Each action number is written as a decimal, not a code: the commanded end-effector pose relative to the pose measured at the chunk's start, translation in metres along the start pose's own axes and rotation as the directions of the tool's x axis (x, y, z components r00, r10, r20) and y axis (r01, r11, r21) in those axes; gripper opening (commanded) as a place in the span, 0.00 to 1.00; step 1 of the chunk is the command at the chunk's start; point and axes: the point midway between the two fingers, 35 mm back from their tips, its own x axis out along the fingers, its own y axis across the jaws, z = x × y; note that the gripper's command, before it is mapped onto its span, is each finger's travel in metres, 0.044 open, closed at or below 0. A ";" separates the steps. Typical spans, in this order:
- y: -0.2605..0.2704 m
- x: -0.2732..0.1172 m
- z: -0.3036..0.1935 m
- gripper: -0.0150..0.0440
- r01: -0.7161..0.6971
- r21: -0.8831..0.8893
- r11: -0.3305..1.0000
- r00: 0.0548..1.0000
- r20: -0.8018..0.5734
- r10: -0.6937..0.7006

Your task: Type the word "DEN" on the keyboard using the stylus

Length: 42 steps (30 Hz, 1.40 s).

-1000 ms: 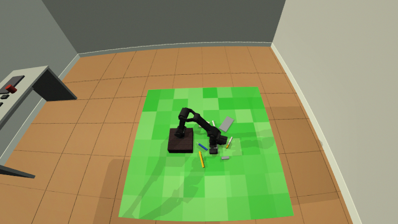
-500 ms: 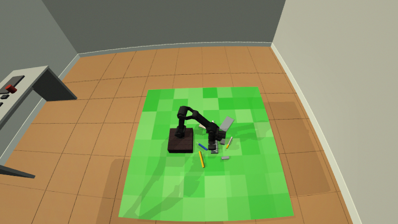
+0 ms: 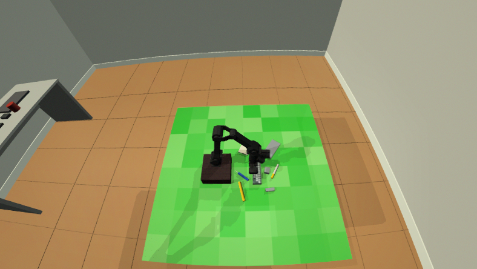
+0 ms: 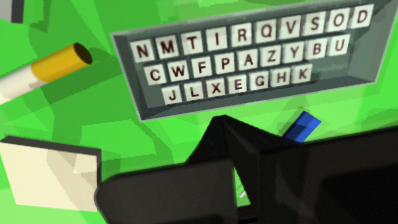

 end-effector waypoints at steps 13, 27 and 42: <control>0.000 -0.052 0.004 0.25 0.001 0.000 1.000 1.000 0.025 -0.001; 0.000 -0.052 0.004 0.25 0.001 0.000 1.000 1.000 0.024 -0.001; -0.022 -0.039 -0.012 0.51 -0.092 -0.579 0.810 0.994 -0.102 0.040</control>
